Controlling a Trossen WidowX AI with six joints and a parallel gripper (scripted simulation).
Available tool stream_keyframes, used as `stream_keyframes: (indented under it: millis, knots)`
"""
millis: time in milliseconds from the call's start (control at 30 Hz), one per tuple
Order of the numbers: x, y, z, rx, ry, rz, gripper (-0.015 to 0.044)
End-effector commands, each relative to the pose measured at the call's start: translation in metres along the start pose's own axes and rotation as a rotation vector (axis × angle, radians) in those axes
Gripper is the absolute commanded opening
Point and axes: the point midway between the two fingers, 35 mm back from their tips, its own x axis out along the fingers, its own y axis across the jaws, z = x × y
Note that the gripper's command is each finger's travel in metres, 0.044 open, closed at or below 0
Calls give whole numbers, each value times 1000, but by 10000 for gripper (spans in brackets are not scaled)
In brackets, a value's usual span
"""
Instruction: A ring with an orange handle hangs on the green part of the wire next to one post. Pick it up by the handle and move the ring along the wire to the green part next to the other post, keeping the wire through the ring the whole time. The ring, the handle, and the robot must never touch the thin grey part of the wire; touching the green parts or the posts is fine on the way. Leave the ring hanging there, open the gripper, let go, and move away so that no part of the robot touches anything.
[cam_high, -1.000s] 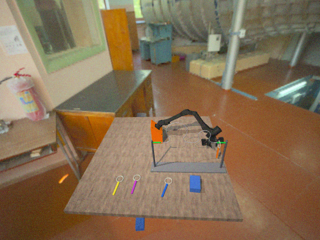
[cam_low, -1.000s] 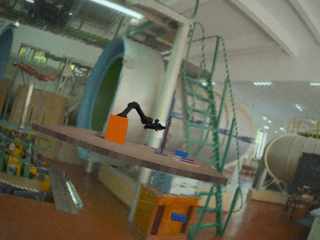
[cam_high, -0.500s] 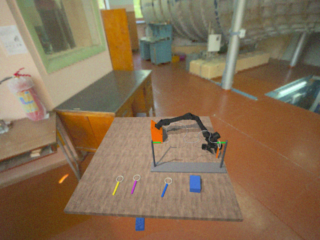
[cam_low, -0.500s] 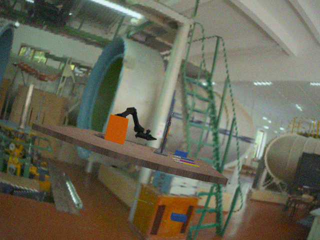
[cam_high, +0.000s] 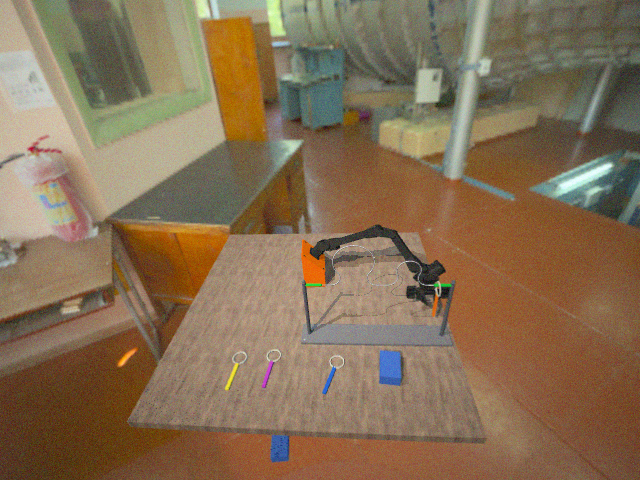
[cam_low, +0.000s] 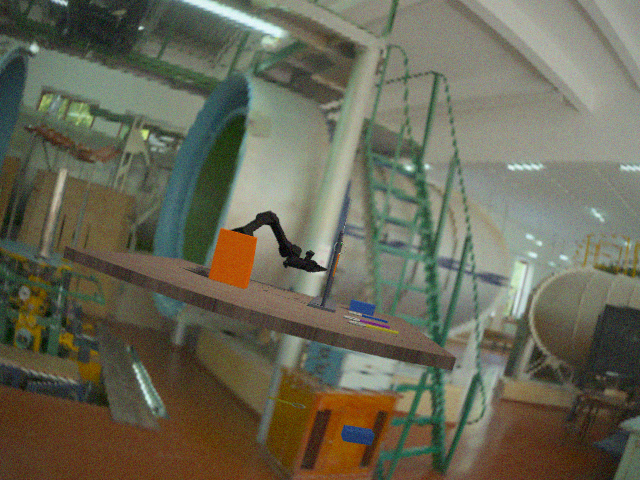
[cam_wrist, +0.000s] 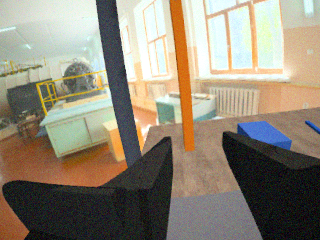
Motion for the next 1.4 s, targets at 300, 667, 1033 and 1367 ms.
stream_keyframes:
  millis: [300, 667, 1033, 1367]
  knots:
    - [7, 3, -7, -14, 15, 8, 160]
    - [24, 5, -7, -15, 15, 9, 160]
    - [42, 5, -8, -15, 14, 10, 160]
    - [58, 4, -7, -16, 13, 11, 160]
